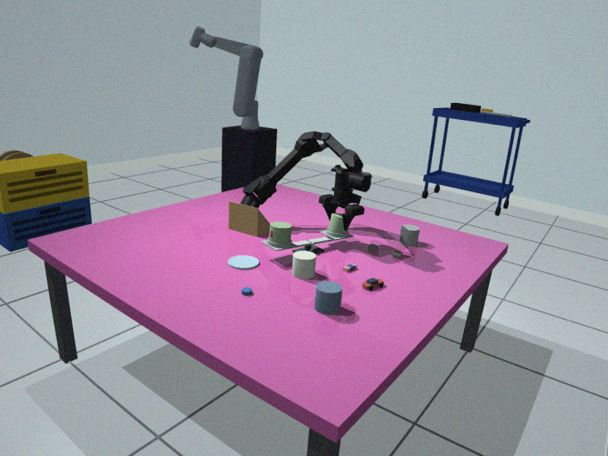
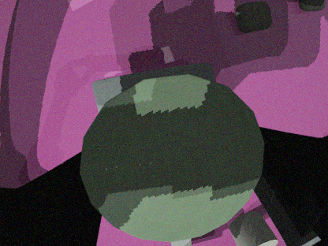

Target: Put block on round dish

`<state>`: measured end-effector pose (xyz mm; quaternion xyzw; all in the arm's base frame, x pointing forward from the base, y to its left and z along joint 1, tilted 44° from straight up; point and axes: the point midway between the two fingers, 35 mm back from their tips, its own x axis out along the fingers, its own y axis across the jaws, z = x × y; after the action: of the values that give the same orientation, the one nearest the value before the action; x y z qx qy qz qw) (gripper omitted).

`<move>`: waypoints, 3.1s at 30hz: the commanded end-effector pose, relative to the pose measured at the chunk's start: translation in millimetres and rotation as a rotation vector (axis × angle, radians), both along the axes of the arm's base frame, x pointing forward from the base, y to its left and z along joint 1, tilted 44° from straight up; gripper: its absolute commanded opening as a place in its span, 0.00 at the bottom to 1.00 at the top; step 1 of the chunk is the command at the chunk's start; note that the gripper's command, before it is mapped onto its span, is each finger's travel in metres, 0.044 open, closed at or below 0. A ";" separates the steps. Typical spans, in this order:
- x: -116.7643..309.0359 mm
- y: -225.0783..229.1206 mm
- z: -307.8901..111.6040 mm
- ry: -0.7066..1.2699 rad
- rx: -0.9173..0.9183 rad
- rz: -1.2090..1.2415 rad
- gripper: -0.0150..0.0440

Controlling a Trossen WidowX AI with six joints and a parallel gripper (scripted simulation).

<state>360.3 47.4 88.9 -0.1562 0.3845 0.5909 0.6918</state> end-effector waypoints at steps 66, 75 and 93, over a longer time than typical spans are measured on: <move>-0.4 -65.1 66.4 -0.013 -0.014 -0.069 0.25; -2.9 -72.8 75.0 -0.012 -0.014 -0.078 0.25; -4.1 -71.2 74.5 -0.002 -0.007 -0.080 0.25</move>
<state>356.0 -23.5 163.7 -0.1440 0.3920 0.5618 0.7142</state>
